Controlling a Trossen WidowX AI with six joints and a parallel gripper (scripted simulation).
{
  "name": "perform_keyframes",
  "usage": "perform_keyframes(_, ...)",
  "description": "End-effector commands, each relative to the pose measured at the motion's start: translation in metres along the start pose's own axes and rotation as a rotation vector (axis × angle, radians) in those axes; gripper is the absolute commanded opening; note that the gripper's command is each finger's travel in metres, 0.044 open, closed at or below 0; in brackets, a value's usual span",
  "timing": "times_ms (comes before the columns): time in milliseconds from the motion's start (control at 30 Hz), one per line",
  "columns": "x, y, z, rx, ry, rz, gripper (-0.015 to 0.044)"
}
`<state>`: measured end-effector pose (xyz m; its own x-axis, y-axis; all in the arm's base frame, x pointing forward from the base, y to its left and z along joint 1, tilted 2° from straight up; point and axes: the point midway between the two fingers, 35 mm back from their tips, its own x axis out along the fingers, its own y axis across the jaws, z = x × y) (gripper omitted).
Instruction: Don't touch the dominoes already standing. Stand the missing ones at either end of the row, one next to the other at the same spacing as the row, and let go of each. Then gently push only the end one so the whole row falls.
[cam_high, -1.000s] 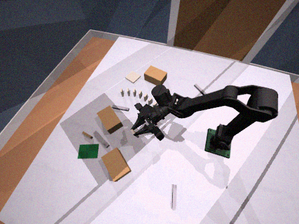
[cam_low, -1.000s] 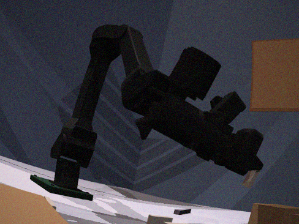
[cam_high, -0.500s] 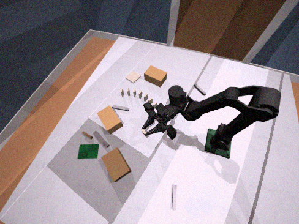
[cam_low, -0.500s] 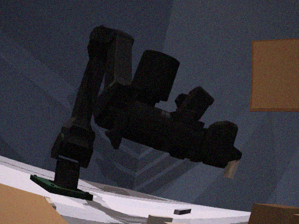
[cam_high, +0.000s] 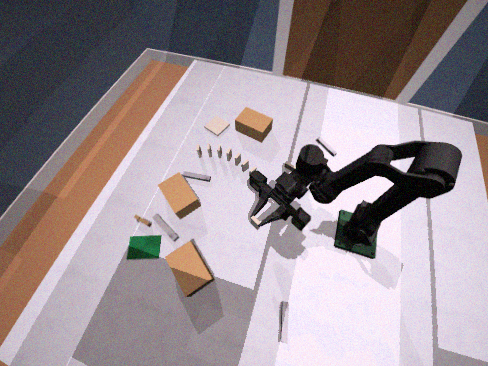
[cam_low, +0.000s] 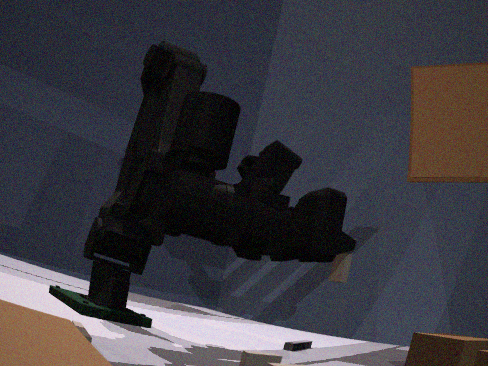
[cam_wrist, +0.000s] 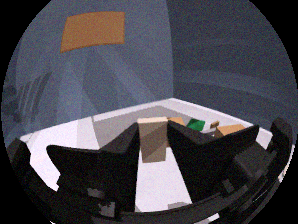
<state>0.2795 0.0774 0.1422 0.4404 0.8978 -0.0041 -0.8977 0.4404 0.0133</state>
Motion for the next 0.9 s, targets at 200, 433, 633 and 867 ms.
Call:
perform_keyframes(200,-0.001,0.002,0.0,-0.004,-0.002,0.005,0.0107)
perform_keyframes(433,-0.001,0.002,-0.001,-0.005,-0.001,0.005,0.0107)
perform_keyframes(633,0.0,-0.002,-0.017,-0.012,0.007,0.006,0.0107)
perform_keyframes(867,0.001,-0.004,-0.036,-0.021,0.017,0.008,0.0107)
